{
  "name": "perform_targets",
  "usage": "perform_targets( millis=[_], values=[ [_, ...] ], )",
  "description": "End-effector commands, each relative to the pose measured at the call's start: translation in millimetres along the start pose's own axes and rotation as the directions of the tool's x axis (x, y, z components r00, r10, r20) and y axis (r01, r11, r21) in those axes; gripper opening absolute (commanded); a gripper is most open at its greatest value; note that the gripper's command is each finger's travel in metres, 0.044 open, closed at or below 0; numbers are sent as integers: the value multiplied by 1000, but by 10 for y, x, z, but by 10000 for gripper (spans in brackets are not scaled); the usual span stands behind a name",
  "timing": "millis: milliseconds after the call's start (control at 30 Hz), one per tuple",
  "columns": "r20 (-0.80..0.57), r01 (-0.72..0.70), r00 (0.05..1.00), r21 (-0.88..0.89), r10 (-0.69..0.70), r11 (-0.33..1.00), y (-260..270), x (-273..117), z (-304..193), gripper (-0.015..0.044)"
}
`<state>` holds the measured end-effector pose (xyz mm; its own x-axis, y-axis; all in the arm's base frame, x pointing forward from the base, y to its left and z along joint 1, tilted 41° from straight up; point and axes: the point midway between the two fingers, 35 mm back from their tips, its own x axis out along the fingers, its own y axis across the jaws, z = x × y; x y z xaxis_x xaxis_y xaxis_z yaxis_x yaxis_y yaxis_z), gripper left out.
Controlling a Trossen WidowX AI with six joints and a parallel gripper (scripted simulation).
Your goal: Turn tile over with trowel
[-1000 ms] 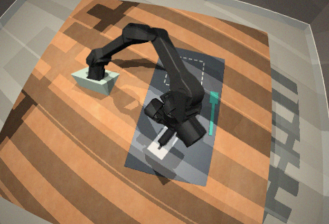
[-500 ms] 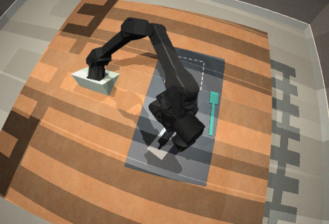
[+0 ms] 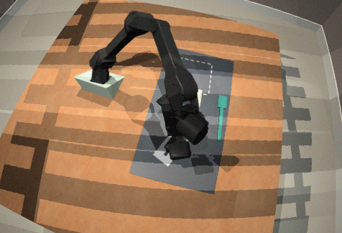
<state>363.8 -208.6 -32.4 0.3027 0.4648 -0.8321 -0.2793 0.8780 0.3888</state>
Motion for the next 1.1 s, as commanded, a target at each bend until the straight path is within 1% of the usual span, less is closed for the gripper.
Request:
perform_targets(
  millis=[0,300,500,800,1067],
  values=[
    [14,29,999,119,-31,993,0,25,-14,300],
    [43,57,996,274,-72,960,-16,42,-11,300],
    [74,72,990,453,-118,888,-25,63,-20,300],
    [124,49,975,694,-186,718,-23,84,-35,300],
    [171,-22,956,854,-240,520,22,89,-54,300]
  ],
)
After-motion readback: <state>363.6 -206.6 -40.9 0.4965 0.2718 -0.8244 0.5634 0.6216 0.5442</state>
